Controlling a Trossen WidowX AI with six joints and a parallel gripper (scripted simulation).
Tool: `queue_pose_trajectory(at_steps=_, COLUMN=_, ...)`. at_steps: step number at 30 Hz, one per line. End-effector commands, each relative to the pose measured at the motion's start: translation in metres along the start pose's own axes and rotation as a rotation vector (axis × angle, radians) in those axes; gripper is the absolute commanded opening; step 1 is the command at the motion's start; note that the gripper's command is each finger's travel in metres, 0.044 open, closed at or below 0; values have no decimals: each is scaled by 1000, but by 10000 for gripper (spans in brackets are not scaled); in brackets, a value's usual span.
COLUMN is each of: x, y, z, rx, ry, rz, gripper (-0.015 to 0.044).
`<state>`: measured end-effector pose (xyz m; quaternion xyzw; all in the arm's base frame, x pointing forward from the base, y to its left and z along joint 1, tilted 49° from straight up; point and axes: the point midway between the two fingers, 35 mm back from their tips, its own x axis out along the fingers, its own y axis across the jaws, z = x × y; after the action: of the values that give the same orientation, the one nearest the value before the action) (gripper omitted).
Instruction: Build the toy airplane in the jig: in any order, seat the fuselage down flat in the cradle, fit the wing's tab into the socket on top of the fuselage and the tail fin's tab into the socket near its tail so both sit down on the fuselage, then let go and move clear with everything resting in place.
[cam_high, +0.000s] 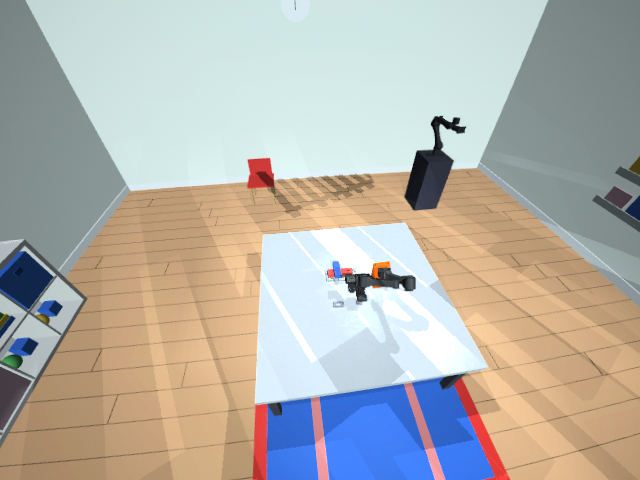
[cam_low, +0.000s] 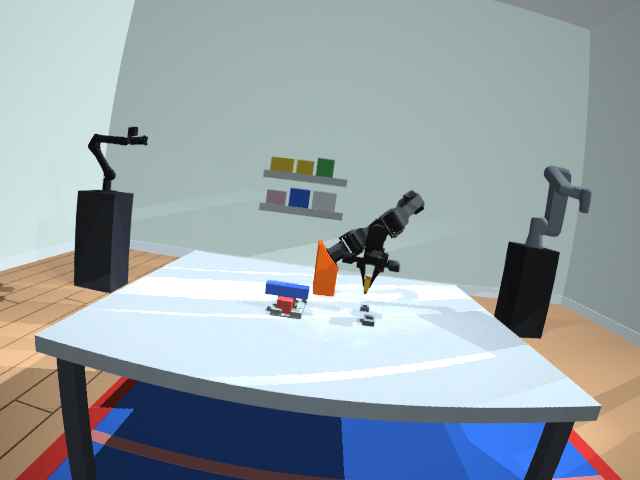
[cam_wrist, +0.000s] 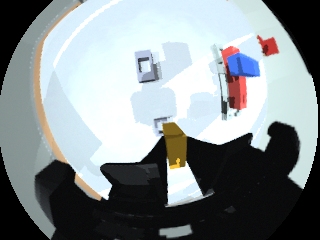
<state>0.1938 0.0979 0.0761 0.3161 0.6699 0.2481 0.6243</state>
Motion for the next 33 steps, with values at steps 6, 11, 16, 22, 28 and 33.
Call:
queue_pose_trajectory(at_steps=6, x=-27, y=-1, z=1, rx=3, ry=-4, rz=-1, gripper=0)
queue_pose_trajectory(at_steps=11, x=-42, y=-1, z=-1, rx=9, ry=-3, rz=6, gripper=0)
queue_pose_trajectory(at_steps=16, x=-58, y=0, z=-4, rx=14, ry=-3, rz=17, gripper=0)
queue_pose_trajectory(at_steps=22, x=-74, y=1, z=-8, rx=19, ry=-3, rz=33, gripper=0)
queue_pose_trajectory(at_steps=28, x=-75, y=-7, z=-2, rx=16, ry=-5, rz=30, gripper=0)
queue_pose_trajectory(at_steps=33, x=-74, y=-20, z=6, rx=11, ry=-8, rz=24, gripper=0)
